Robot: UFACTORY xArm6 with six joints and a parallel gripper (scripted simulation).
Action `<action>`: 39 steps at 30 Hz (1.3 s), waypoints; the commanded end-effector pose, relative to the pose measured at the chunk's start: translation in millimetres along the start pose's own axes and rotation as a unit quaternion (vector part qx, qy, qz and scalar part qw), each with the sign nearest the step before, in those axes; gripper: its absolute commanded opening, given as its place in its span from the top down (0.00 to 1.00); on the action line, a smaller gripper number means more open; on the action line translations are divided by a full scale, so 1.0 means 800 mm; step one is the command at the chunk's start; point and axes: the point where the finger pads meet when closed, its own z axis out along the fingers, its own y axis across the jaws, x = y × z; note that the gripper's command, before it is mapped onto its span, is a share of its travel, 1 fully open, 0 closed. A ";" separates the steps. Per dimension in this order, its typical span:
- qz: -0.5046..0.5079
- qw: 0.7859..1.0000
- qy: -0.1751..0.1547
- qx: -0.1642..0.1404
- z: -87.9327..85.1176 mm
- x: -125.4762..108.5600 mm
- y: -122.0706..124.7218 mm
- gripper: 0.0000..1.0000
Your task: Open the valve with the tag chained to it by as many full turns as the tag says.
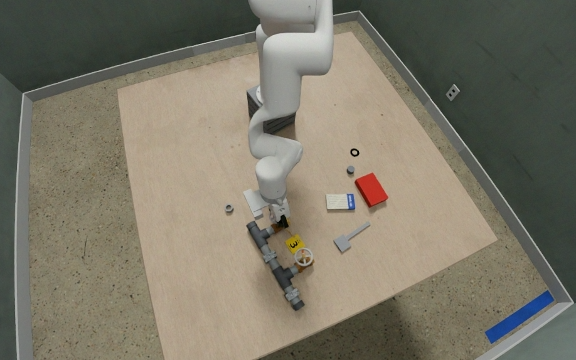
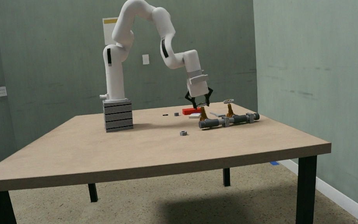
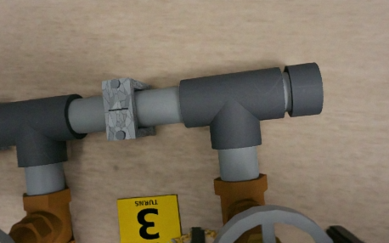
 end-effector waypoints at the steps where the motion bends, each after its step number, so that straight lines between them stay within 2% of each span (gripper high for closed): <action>1: 0.000 1.000 0.001 0.001 -0.001 0.001 -0.002 1.00; 26: -0.005 1.000 0.001 0.001 -0.001 0.001 -0.002 1.00; 39: -0.113 0.994 0.001 0.000 -0.001 0.001 -0.002 1.00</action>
